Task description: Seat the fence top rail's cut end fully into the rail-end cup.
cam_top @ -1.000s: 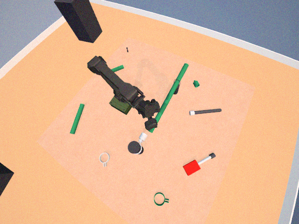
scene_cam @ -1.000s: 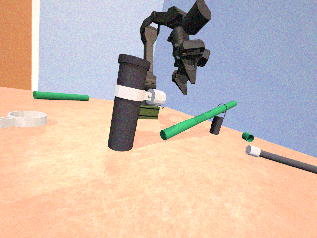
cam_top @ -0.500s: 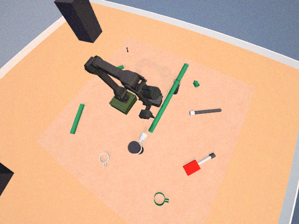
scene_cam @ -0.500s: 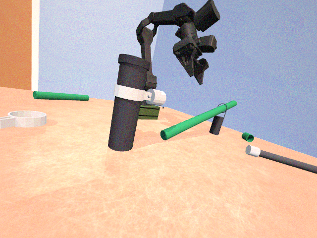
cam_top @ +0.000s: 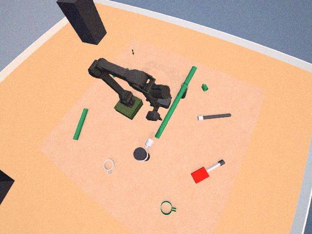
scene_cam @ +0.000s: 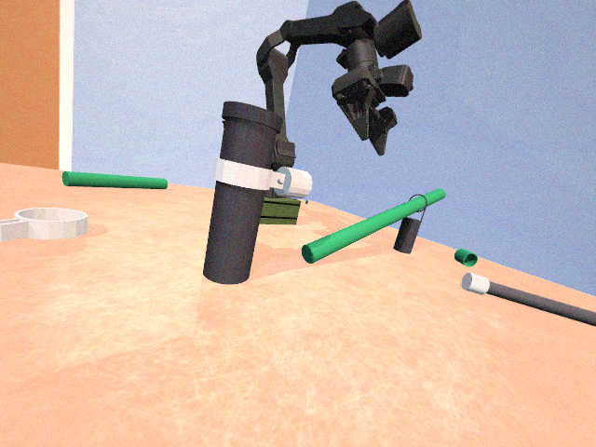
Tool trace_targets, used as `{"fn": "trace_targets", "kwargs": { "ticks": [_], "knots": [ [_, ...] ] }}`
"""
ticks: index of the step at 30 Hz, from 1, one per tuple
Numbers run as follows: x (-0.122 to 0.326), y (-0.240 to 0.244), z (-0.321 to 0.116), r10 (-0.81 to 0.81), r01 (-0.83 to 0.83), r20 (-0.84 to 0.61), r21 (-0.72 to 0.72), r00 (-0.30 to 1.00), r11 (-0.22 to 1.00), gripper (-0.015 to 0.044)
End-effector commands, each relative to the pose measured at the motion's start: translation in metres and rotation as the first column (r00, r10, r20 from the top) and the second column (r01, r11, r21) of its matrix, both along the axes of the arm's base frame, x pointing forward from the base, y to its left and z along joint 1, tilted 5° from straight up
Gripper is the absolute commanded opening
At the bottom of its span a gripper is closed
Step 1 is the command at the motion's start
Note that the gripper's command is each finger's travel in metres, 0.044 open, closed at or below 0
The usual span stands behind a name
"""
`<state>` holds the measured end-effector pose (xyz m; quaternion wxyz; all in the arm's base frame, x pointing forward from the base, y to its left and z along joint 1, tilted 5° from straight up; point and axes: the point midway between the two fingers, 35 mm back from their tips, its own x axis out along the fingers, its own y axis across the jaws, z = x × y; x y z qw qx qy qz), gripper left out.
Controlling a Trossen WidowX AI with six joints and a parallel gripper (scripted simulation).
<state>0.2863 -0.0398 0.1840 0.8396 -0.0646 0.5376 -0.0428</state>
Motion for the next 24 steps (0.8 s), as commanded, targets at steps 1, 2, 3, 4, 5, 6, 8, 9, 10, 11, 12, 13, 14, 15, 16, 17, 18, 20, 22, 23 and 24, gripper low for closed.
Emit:
{"fn": "trace_targets", "kwargs": {
  "ticks": [1, 2, 3, 4, 5, 6, 8, 9, 10, 11, 12, 13, 14, 15, 16, 17, 18, 20, 22, 23, 24],
  "knots": [
    [0.007, 0.004, -0.019, 0.272, -0.286, -0.158, -0.069, 0.949, 0.956, 0.044],
    [0.009, 0.005, -0.025, 0.355, -0.377, -0.206, -0.077, 0.912, 0.923, 0.044],
    [0.011, 0.006, -0.03, 0.435, -0.466, -0.253, -0.078, 0.864, 0.881, 0.044],
    [0.012, 0.007, -0.036, 0.51, -0.552, -0.298, -0.072, 0.807, 0.831, 0.044],
    [0.013, 0.008, -0.042, 0.58, -0.632, -0.339, -0.058, 0.741, 0.773, 0.044],
    [0.015, 0.009, -0.048, 0.644, -0.706, -0.377, -0.039, 0.666, 0.707, 0.044],
    [0.017, 0.012, -0.06, 0.752, -0.831, -0.435, 0.015, 0.495, 0.556, 0.044],
    [0.018, 0.013, -0.066, 0.795, -0.88, -0.456, 0.048, 0.401, 0.472, 0.044],
    [0.019, 0.014, -0.072, 0.829, -0.92, -0.47, 0.084, 0.303, 0.383, 0.044],
    [0.019, 0.015, -0.076, 0.851, -0.944, -0.476, 0.114, 0.221, 0.309, 0.044],
    [0.019, 0.015, -0.079, 0.862, -0.956, -0.478, 0.133, 0.171, 0.263, 0.044],
    [0.019, 0.016, -0.08, 0.865, -0.959, -0.478, 0.139, 0.154, 0.248, 0.044],
    [0.019, 0.016, -0.08, 0.865, -0.959, -0.478, 0.139, 0.154, 0.248, 0.044],
    [0.019, 0.016, -0.08, 0.865, -0.959, -0.478, 0.139, 0.154, 0.248, 0.044],
    [0.019, 0.016, -0.08, 0.865, -0.959, -0.478, 0.139, 0.154, 0.248, 0.044],
    [0.019, 0.016, -0.08, 0.865, -0.959, -0.478, 0.139, 0.154, 0.248, 0.044],
    [0.019, 0.016, -0.08, 0.865, -0.959, -0.478, 0.139, 0.154, 0.248, 0.044],
    [0.019, 0.016, -0.08, 0.865, -0.959, -0.478, 0.139, 0.154, 0.248, 0.044],
    [0.019, 0.016, -0.08, 0.865, -0.959, -0.478, 0.139, 0.154, 0.248, 0.044],
    [0.019, 0.016, -0.08, 0.865, -0.959, -0.478, 0.139, 0.154, 0.248, 0.044],
    [0.019, 0.016, -0.08, 0.865, -0.959, -0.478, 0.139, 0.154, 0.248, 0.044]
  ]
}}
